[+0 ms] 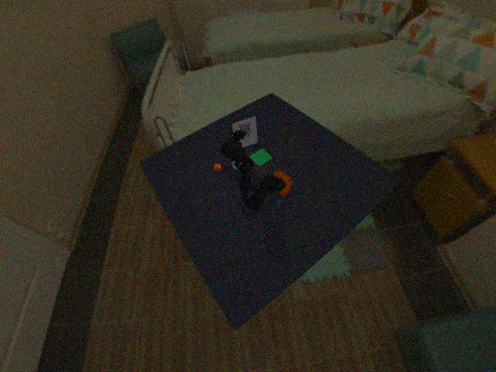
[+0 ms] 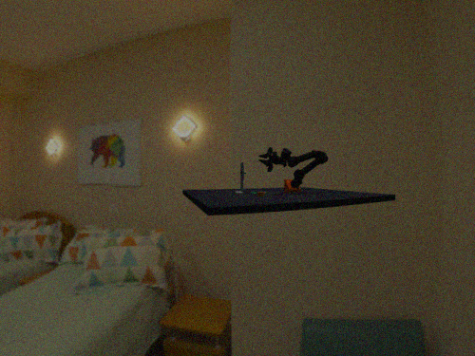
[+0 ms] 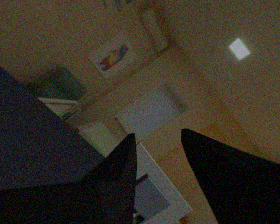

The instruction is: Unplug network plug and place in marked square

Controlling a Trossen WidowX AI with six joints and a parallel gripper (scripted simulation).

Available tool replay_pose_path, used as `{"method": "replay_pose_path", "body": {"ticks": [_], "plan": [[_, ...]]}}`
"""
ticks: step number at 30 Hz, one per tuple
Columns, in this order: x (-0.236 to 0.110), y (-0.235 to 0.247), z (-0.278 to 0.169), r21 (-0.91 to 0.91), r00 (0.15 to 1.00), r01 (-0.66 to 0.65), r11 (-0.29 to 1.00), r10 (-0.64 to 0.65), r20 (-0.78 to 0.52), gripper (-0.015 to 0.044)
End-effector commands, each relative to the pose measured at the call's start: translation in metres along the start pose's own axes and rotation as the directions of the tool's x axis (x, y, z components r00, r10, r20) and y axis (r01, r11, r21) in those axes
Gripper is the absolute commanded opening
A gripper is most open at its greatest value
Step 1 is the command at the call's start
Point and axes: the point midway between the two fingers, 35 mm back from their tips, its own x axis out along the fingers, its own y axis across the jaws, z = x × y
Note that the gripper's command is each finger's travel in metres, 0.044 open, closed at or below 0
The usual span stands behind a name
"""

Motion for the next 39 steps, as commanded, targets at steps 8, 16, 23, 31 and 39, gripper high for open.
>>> {"method": "replay_pose_path", "body": {"ticks": [8, 16, 23, 31, 39], "plan": [[-0.002, 0.013, -0.082, -0.23, 0.991, -0.019, 0.973, -0.011, -0.13, 0.0156], [-0.019, 0.021, -0.131, -0.378, 0.976, -0.069, 0.923, -0.015, -0.216, 0.0156], [-0.039, 0.027, -0.163, -0.482, 0.959, -0.126, 0.867, -0.018, -0.283, 0.0156], [-0.034, 0.027, -0.164, -0.485, 0.959, -0.127, 0.865, -0.018, -0.284, 0.0156], [-0.002, 0.03, -0.164, -0.485, 0.959, -0.126, 0.865, -0.018, -0.282, 0.0156]]}}
